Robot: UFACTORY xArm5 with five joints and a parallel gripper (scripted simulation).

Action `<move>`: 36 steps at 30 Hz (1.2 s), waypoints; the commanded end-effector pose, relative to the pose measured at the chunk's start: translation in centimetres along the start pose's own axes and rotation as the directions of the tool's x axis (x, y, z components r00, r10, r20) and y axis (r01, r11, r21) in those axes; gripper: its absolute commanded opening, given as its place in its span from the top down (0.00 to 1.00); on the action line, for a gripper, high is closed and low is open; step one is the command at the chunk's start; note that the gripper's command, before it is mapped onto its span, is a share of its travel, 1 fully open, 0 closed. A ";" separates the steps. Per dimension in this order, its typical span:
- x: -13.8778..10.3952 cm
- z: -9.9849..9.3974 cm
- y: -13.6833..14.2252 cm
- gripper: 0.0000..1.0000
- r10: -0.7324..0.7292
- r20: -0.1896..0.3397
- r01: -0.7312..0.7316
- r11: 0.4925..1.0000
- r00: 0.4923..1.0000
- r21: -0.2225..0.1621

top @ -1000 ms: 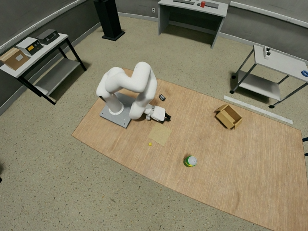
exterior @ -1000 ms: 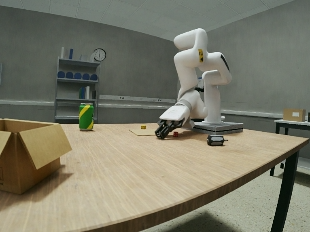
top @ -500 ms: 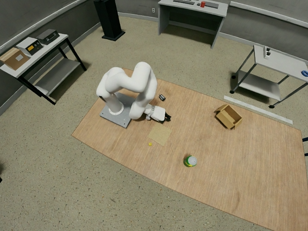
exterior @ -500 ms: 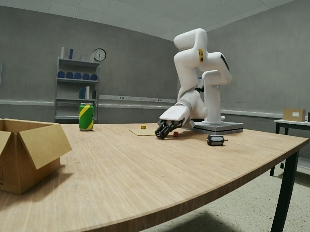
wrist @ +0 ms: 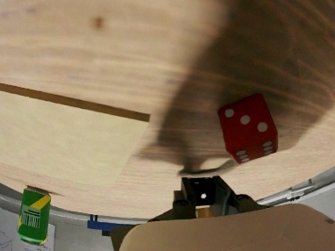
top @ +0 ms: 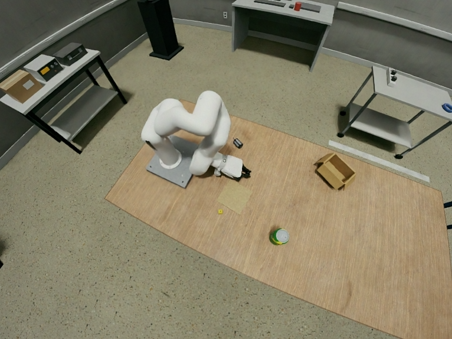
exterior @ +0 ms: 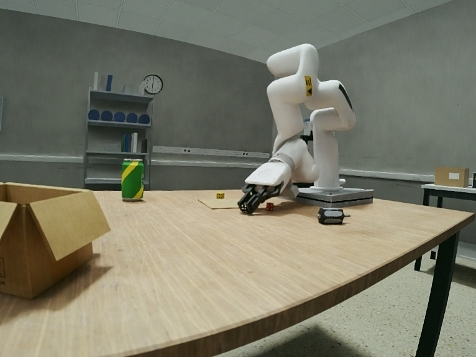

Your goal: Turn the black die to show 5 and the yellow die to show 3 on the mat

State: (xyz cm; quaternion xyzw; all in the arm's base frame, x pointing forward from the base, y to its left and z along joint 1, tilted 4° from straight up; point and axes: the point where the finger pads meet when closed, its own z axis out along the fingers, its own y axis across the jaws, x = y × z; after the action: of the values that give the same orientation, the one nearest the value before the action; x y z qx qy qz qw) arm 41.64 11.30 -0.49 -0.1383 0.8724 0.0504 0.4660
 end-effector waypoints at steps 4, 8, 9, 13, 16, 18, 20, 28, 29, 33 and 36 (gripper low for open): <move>-0.1 0.0 0.0 0.72 0.000 0.002 0.000 1.000 1.000 0.000; -0.1 0.0 0.0 0.68 0.000 0.002 0.000 1.000 1.000 0.000; -0.1 0.0 0.0 0.68 0.000 0.002 0.000 1.000 1.000 0.000; -0.1 0.0 0.0 0.64 0.000 0.002 0.000 1.000 1.000 0.000; -0.1 0.0 0.0 0.64 0.000 0.002 0.000 1.000 1.000 0.000; -0.1 0.0 0.0 0.64 0.000 0.002 0.000 1.000 1.000 0.000; -0.1 0.0 0.0 0.64 0.000 0.002 0.000 1.000 1.000 0.000; -0.1 0.0 0.0 0.64 0.000 0.002 0.000 1.000 1.000 0.000; -0.1 0.0 0.0 0.64 0.000 0.002 0.000 1.000 1.000 0.000; -0.1 0.0 0.0 0.64 0.000 0.002 0.000 1.000 1.000 0.000; -0.1 0.0 0.0 0.64 0.000 0.002 0.000 1.000 1.000 0.000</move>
State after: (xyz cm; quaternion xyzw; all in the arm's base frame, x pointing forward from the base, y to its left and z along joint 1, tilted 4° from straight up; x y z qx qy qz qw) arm 41.64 11.30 -0.49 -0.1383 0.8724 0.0504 0.4660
